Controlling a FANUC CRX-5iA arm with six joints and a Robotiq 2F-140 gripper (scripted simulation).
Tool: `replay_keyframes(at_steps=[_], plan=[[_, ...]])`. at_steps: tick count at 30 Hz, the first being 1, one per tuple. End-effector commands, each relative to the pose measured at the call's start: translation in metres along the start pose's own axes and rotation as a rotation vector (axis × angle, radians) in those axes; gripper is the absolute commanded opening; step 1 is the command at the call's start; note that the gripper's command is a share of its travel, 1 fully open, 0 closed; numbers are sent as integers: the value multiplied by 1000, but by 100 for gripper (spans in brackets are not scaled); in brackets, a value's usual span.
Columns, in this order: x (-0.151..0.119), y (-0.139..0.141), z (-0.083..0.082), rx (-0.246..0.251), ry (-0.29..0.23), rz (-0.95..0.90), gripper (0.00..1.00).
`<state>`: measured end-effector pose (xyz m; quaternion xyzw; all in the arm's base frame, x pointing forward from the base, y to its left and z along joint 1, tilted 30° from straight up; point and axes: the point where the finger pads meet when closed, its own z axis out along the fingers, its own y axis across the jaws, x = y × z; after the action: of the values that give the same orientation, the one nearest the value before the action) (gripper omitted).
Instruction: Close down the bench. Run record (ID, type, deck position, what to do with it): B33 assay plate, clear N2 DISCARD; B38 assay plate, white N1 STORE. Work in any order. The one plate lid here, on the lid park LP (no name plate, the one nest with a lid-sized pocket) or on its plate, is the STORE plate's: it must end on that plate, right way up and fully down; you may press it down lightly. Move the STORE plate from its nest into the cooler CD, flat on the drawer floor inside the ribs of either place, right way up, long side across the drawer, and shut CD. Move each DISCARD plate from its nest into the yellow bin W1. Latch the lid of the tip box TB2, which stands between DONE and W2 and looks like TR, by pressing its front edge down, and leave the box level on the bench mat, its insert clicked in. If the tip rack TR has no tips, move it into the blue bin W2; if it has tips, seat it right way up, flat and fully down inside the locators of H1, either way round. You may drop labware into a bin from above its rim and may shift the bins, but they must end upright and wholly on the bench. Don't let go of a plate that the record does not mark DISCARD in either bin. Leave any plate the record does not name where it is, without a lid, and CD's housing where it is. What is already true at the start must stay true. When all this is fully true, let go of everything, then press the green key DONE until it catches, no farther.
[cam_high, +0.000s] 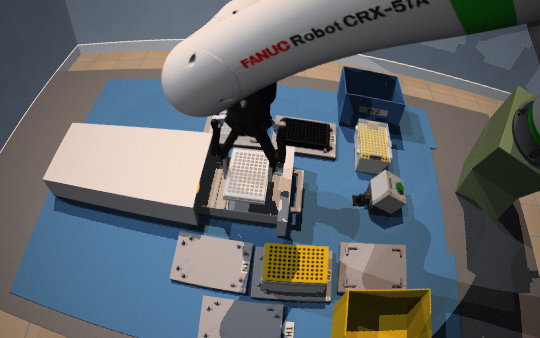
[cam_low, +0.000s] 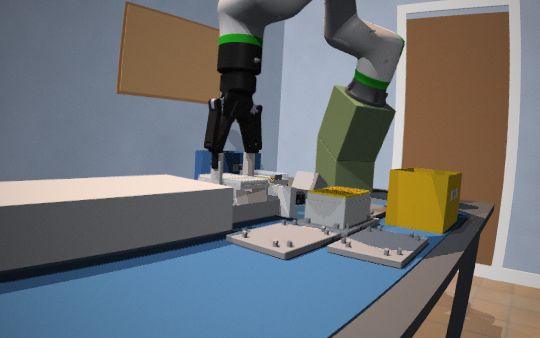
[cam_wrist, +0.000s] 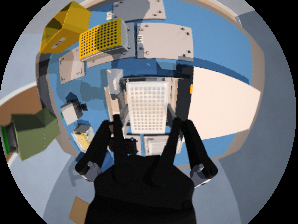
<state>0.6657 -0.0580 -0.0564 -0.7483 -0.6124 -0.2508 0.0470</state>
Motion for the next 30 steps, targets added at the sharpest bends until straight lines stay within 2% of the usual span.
replay_keyframes(at_steps=[1, 30], plan=[[0, 0, 4, 0, 0, 0, 0], [0, 0, 40, 0, 0, 0, 0]])
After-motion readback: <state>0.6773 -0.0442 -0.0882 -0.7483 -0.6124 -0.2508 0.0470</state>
